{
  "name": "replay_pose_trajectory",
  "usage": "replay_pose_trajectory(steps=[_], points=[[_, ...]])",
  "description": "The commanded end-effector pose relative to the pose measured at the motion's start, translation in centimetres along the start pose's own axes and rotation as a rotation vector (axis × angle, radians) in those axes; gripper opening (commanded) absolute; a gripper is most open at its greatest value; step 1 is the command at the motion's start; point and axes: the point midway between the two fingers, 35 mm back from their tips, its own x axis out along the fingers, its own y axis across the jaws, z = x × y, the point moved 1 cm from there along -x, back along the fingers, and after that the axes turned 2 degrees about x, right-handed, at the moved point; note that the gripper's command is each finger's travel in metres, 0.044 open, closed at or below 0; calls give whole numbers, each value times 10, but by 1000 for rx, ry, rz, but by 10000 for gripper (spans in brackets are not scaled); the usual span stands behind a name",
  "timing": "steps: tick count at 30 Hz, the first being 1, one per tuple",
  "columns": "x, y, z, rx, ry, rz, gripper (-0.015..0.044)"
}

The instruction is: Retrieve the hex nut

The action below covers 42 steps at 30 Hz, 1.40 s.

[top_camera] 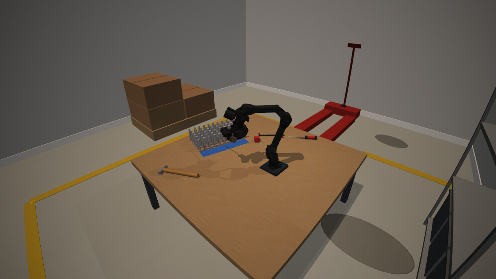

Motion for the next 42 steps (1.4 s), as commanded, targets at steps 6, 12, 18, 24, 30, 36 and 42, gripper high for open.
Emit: replay_pose_trajectory(steps=[6, 12, 18, 24, 30, 36, 42], points=[[1, 36, -14, 30, 36, 16, 0], [1, 59, -20, 49, 63, 31, 0], [0, 83, -24, 65, 94, 49, 0], [-1, 103, -25, 78, 123, 67, 0], [10, 104, -23, 79, 125, 68, 0], [36, 105, -16, 79, 125, 67, 0], [61, 109, -7, 78, 126, 66, 0]])
